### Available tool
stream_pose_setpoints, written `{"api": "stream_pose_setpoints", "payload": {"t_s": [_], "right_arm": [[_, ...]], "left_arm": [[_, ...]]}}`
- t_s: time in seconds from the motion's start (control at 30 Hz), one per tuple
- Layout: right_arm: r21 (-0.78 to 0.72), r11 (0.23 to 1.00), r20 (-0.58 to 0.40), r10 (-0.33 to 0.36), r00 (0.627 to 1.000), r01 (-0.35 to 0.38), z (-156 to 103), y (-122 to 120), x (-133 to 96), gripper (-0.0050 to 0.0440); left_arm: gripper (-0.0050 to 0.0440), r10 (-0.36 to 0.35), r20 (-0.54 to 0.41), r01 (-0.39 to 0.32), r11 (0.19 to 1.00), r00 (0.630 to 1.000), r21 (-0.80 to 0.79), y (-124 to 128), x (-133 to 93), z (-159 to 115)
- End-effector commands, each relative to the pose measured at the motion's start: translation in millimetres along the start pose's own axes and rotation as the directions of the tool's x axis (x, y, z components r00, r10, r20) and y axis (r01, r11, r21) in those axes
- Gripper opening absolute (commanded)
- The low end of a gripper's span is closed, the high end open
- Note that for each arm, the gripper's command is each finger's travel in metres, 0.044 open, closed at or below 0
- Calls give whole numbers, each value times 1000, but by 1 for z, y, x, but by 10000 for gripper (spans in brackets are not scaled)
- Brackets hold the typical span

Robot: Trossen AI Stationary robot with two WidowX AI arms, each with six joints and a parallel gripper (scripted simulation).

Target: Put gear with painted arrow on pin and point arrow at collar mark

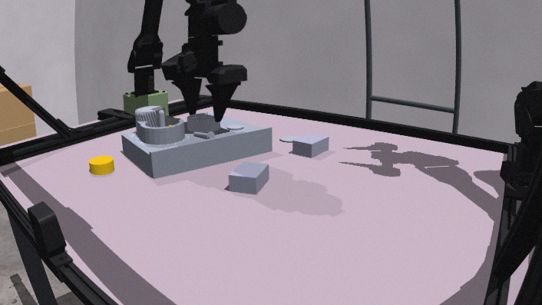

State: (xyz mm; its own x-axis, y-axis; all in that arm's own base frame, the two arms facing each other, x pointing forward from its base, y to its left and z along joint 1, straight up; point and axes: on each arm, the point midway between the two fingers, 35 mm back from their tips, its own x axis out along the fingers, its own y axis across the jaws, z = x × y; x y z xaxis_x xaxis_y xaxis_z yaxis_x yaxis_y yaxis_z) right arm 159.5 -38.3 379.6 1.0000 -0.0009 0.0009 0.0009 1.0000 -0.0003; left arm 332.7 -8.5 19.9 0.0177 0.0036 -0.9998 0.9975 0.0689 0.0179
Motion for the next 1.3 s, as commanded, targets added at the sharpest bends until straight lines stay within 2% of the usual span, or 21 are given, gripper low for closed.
{"api": "stream_pose_setpoints", "payload": {"t_s": [0.0,0.33,0.77,0.9,1.0,1.27], "right_arm": [[1,1000,0,1,1000,-1,1,1,0,400],[1,1000,0,1,1000,-1,1,1,0,400],[1,1000,0,1,1000,-1,1,1,0,400],[1,1000,0,1,1000,-1,1,1,0,400],[1,1000,0,1,1000,-1,1,1,0,400],[1,1000,0,1,1000,-1,1,1,0,400]], "left_arm": [[400,-18,2,18,1000,1000,2,-4,9,0],[353,-18,2,18,1000,1000,2,-4,9,0],[267,-18,2,18,1000,1000,2,-4,9,0],[267,-18,2,18,1000,1000,2,-4,9,0],[195,-18,2,18,1000,1000,2,-3,2,0],[3,-18,2,18,1000,1000,2,-2,-39,0]]}}
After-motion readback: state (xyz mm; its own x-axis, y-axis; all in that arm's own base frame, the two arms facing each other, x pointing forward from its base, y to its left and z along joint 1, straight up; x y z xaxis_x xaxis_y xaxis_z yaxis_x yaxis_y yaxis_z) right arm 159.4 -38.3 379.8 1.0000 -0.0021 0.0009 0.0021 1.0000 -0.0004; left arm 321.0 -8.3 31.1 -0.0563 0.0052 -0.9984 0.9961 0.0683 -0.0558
